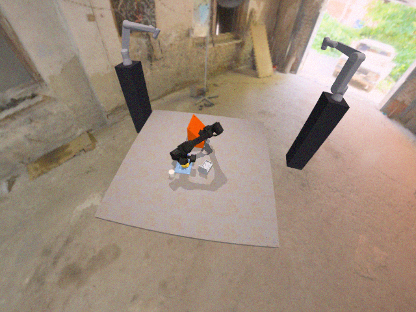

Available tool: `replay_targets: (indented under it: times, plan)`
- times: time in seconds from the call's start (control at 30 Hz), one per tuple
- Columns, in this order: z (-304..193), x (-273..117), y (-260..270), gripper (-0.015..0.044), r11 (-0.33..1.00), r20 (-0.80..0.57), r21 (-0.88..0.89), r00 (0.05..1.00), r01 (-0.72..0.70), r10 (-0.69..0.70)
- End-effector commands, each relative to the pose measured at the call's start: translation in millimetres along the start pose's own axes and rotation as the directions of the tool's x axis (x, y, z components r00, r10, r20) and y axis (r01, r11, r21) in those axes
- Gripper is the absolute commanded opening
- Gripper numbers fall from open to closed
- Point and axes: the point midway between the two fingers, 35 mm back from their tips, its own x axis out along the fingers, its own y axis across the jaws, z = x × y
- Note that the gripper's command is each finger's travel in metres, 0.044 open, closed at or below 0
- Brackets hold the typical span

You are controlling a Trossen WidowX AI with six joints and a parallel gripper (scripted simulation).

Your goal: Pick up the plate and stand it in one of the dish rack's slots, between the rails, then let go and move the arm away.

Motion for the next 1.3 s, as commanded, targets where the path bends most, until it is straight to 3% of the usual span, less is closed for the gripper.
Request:
replay_targets:
  times: [0.0,0.47,0.77,1.17,1.27]
  plan:
    - [-2.0,10.3,1.7,0.04,1.0,-0.006,0.008,1.0,-0.009,0.009]
    - [-4.9,29.6,3.8,0.04,1.0,-0.006,0.008,1.0,-0.012,0.012]
    - [-4.9,29.6,3.8,0.0369,1.0,-0.006,0.008,1.0,-0.012,0.012]
    - [-4.9,29.6,3.8,0.0289,1.0,-0.006,0.008,1.0,-0.012,0.012]
    - [-3.9,26.3,3.1,0.021,1.0,-0.006,0.008,1.0,-0.011,0.011]
